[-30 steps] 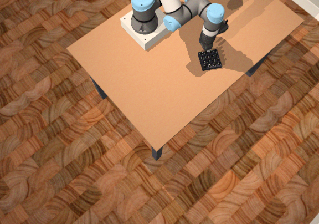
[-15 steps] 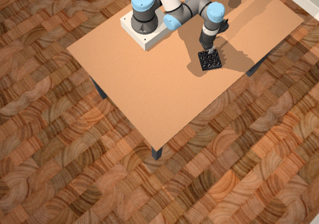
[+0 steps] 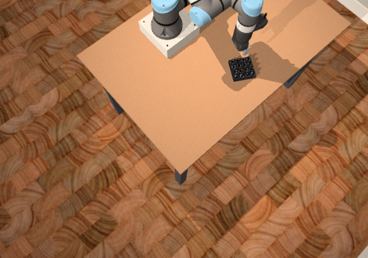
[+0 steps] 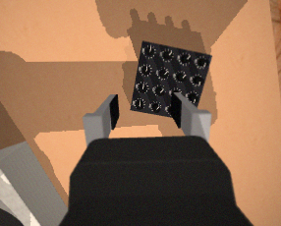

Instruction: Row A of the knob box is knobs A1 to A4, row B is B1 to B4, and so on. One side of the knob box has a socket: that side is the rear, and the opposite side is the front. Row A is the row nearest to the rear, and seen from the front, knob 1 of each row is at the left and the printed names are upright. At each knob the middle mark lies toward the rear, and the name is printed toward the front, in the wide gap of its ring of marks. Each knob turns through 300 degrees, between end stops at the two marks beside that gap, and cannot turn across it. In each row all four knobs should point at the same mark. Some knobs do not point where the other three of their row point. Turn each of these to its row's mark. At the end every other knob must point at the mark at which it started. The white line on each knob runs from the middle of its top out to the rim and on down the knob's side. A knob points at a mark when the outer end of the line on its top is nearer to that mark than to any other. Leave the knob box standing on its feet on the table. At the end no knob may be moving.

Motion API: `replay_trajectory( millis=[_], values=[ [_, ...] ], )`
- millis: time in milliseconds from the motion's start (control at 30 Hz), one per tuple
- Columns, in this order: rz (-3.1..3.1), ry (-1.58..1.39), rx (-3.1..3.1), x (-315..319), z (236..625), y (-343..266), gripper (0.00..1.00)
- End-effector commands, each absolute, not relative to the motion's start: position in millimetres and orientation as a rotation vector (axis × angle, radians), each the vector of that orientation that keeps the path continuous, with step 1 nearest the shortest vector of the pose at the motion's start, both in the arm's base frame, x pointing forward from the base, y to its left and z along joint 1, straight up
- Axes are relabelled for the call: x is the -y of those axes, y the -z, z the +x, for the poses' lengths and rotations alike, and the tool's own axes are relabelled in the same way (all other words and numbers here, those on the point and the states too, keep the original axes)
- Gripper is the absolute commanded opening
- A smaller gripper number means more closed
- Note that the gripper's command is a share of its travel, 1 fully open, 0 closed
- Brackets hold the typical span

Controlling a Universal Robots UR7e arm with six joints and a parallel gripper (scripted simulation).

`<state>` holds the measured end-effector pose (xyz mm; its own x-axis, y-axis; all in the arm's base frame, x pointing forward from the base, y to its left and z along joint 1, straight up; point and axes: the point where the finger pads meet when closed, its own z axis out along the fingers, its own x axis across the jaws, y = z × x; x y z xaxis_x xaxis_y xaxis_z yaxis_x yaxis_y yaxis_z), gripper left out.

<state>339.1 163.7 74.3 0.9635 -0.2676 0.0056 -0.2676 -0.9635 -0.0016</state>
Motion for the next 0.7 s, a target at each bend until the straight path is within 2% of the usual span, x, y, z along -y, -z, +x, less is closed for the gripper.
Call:
replay_trajectory(
  millis=[0,667],
  values=[
    [-3.112,0.006,-0.424,-163,339,-106,1.00],
    [-3.112,0.006,-0.424,-163,339,-127,1.00]
  ],
)
